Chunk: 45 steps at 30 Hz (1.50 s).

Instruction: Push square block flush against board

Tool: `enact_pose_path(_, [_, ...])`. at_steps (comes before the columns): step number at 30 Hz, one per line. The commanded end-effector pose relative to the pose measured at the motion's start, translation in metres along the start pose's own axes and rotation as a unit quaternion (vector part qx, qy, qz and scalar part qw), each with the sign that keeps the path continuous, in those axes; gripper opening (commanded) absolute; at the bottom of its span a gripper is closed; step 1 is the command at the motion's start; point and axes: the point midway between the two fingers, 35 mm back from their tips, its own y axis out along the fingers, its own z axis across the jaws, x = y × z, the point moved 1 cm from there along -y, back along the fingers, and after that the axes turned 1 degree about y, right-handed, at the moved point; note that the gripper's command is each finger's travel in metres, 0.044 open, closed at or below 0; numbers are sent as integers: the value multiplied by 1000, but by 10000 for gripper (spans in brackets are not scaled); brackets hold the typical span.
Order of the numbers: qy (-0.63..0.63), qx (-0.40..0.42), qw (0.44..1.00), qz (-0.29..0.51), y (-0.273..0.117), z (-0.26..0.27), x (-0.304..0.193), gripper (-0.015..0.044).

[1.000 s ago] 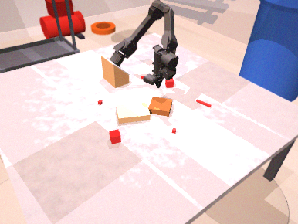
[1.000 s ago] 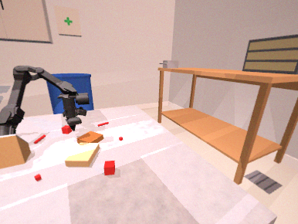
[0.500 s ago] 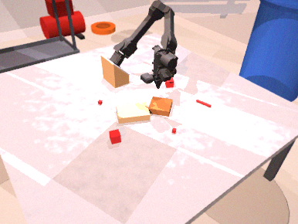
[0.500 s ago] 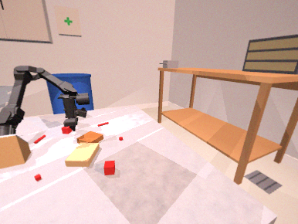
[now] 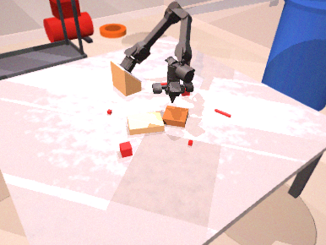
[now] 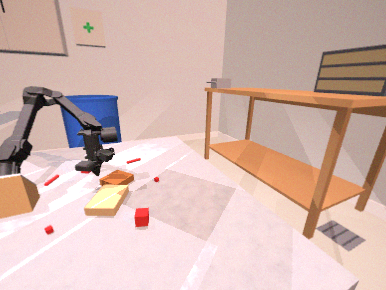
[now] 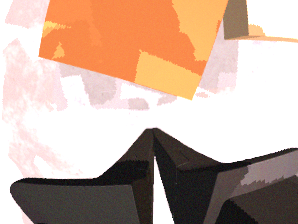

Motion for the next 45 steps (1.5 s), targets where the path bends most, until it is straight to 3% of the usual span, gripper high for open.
enact_pose_path(1, [78,0,997,1,10,-2,1,0])
enact_pose_path(9, [188,0,982,1,24,-4,1,0])
enact_pose_path(45, [187,-1,982,0,23,-14,40,0])
